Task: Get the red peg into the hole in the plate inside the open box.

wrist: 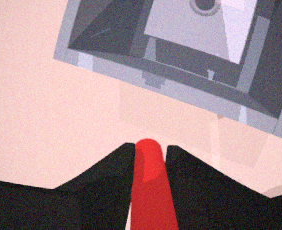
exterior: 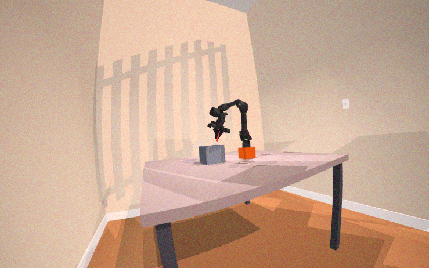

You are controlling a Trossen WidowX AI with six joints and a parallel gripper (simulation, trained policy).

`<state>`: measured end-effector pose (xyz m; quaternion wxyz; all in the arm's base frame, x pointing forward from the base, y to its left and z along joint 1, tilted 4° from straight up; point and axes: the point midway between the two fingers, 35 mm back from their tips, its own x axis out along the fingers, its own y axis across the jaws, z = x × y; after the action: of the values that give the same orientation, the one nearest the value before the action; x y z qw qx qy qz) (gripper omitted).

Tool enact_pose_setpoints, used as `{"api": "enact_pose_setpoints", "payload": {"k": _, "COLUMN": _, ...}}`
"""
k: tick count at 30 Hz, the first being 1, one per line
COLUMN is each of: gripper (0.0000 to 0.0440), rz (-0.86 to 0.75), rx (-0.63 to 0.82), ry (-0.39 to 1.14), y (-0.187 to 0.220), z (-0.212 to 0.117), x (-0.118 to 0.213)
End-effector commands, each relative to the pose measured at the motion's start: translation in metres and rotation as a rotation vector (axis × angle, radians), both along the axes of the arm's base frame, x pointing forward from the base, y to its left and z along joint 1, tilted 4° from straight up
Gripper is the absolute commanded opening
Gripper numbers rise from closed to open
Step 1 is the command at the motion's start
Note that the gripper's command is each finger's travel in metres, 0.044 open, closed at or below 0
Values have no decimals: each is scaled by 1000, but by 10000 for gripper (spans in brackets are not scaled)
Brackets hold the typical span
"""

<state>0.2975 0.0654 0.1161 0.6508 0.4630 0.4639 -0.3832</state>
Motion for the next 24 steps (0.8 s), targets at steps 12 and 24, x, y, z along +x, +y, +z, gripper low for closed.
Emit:
{"api": "enact_pose_setpoints", "payload": {"k": 12, "gripper": 0, "rz": -38, "rx": -33, "ry": 83, "y": -47, "z": -8, "x": 3}}
{"api": "enact_pose_setpoints", "payload": {"k": 24, "gripper": 0, "rz": -50, "rx": -28, "ry": 138, "y": -74, "z": -22, "x": 6}}
